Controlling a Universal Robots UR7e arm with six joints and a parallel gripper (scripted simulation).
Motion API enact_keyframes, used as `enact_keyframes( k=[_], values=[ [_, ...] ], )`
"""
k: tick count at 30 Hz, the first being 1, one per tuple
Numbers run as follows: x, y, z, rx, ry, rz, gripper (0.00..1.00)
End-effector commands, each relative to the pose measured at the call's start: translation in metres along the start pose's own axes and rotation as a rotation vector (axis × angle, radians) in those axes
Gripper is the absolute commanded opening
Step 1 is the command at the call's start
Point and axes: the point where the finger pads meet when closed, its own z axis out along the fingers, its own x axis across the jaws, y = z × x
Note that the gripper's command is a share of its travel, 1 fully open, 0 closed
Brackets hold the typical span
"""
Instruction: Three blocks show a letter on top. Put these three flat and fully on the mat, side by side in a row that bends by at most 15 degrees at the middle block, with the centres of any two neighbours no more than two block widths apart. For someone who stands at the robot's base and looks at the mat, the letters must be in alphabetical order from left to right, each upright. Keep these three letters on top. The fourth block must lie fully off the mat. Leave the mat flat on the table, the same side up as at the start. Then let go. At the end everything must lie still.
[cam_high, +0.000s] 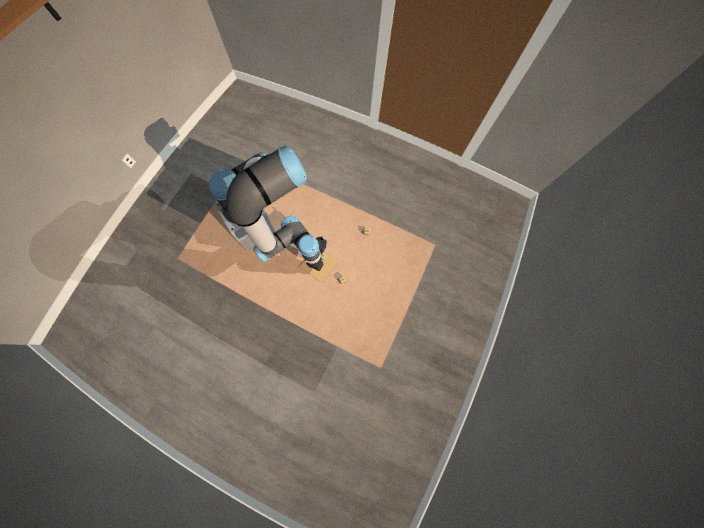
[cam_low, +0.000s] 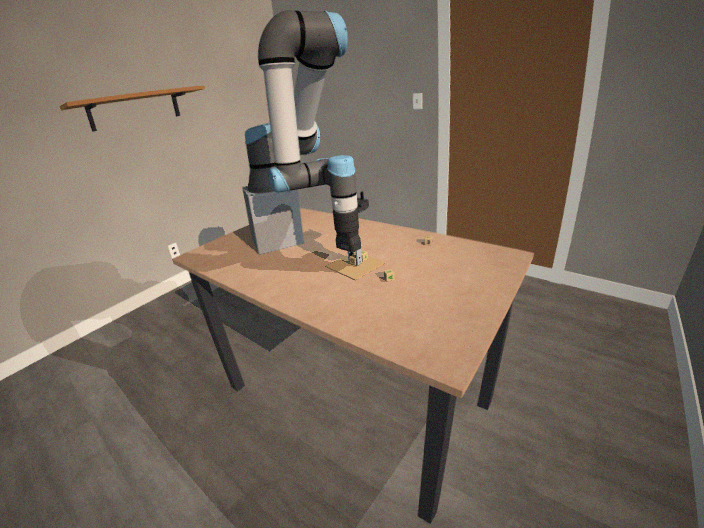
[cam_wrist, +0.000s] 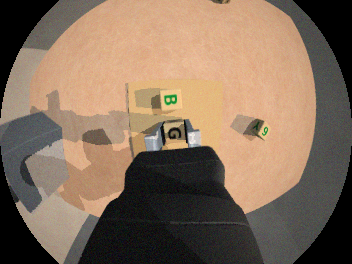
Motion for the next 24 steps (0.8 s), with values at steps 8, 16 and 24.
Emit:
enact_keyframes(
  k=[8, 16, 24],
  values=[
    [0.0004, 0.0001, 0.0016, 0.000, 0.001, 0.000, 0.49],
    [0.0004, 0.0001, 0.0035, 0.000, 0.001, 0.000, 0.49],
    [0.0004, 0.0001, 0.0036, 0.000, 0.001, 0.000, 0.49]
  ],
)
